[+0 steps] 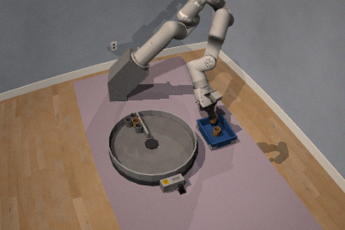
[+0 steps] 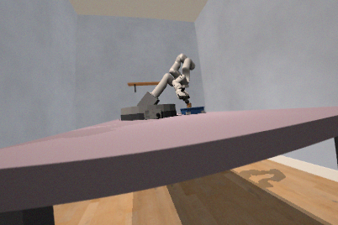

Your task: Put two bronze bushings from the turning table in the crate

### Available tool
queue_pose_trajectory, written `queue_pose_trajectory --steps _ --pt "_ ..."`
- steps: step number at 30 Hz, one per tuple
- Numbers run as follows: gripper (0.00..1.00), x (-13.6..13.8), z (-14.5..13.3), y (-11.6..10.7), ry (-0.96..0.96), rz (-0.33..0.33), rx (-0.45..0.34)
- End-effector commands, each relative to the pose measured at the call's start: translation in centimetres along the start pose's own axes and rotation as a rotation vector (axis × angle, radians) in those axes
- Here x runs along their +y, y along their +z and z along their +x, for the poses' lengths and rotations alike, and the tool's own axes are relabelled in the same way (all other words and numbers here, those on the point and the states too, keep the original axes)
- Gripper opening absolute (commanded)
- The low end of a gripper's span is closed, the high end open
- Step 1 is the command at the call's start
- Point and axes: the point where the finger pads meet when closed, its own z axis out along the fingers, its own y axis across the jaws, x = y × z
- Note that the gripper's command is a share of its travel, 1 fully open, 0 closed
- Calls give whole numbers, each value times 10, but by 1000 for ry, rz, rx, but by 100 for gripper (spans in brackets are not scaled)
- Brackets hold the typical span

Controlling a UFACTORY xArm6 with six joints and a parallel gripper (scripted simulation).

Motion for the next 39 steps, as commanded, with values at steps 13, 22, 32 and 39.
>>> queue_pose_trajectory --steps 13,22,32,39 --pt "0 0 -2 3 0 0 2" --pt "0 0 -8 10 0 0 2" --pt "0 0 -19 24 0 0 2" --pt "0 0 -24 29 0 0 2"
